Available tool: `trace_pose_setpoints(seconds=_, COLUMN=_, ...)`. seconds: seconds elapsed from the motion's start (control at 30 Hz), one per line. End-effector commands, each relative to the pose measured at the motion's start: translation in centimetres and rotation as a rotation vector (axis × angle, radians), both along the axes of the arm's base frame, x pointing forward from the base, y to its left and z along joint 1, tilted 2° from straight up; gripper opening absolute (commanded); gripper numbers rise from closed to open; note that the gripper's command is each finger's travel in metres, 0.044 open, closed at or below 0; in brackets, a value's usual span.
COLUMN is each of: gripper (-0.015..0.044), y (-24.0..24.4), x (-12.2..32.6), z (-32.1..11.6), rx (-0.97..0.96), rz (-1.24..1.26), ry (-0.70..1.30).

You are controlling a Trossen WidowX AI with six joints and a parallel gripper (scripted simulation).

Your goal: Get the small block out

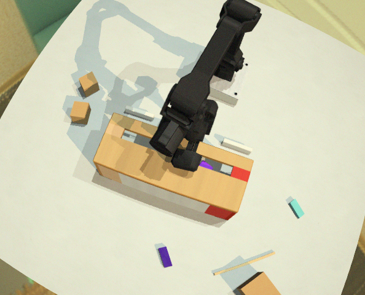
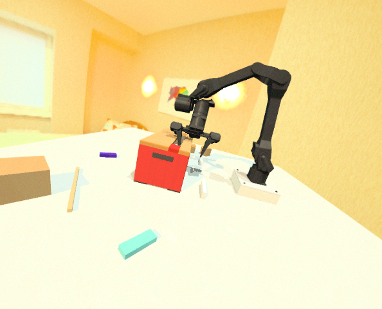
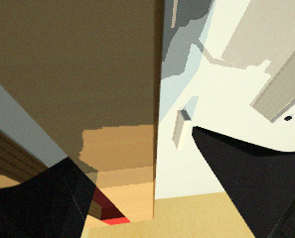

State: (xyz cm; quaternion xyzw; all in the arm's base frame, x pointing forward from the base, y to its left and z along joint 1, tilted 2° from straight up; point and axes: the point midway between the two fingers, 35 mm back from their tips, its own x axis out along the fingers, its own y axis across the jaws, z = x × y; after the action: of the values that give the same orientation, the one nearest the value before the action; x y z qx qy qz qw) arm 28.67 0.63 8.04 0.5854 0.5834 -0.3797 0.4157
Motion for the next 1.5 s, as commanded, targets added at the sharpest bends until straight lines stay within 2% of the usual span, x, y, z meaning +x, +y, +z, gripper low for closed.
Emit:
trace_pose_setpoints(seconds=0.0, gripper=0.0400, y=0.5, x=-0.1, z=0.0, rx=0.004, rz=-0.001, ry=0.003)
trace_pose_setpoints(seconds=1.47, gripper=0.0400, y=5.0, x=-0.2, z=0.2, rx=0.009, rz=-0.001, ry=0.003)
